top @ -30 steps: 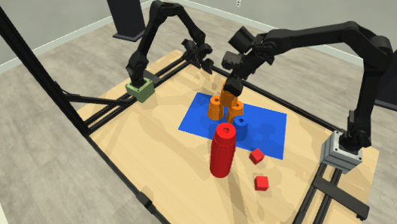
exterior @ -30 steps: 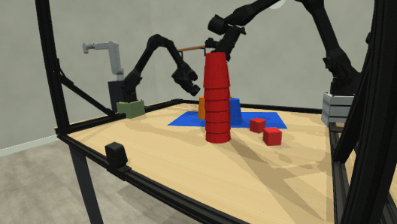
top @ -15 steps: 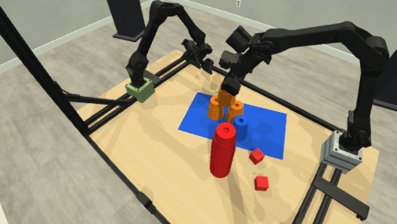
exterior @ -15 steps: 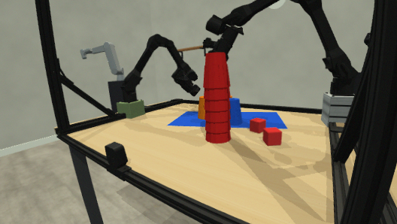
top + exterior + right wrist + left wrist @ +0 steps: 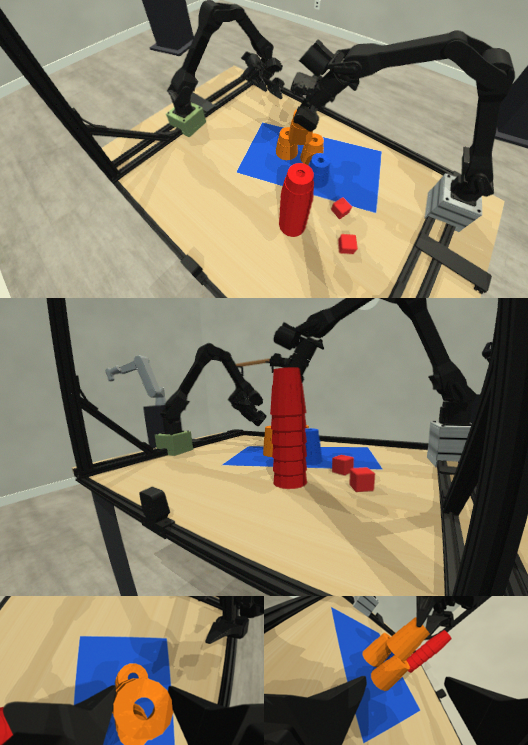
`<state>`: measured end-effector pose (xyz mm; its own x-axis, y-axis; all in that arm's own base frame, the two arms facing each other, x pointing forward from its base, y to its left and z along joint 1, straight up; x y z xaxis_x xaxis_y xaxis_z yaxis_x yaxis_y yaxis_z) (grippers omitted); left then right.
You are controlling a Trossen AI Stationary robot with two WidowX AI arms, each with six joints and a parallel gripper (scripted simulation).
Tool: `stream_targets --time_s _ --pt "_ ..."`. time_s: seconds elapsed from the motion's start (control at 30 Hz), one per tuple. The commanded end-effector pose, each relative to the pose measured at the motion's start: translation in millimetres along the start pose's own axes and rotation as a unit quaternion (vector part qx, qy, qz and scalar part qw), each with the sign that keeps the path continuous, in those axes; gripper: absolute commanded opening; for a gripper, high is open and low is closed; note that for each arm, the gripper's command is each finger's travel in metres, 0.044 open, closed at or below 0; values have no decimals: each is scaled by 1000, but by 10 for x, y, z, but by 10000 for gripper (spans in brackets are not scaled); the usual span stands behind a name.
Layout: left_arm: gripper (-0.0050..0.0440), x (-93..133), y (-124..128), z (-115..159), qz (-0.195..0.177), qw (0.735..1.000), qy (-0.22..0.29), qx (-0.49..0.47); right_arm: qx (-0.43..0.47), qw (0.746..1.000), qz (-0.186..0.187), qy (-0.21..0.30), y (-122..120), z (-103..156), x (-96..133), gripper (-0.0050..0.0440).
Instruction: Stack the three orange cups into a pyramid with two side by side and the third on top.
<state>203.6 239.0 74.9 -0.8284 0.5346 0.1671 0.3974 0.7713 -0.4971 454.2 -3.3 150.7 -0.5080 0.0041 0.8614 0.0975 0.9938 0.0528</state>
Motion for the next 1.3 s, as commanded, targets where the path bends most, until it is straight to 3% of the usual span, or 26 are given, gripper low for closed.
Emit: stream_targets --time_s 0.0,0.5,1.27 --pt "440 0 4 6 0 1000 -1 1 0 1000 0 0 0 -1 2 0" --pt "440 0 4 6 0 1000 -1 1 0 1000 0 0 0 -1 2 0" --pt "440 0 4 6 0 1000 -1 1 0 1000 0 0 0 -1 2 140"
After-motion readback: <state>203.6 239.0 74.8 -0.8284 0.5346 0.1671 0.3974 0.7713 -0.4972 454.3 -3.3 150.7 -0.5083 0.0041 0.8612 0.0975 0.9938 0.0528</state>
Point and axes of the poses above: on each arm, the point midway between the two fingers, 35 mm back from their tips, its own x axis back along the fingers, its own y axis across the jaws, z = x × y, the point moved 6 cm from there along x, back along the fingers, and after that the axes turned 14 degrees about -x, right-handed, at the moved point
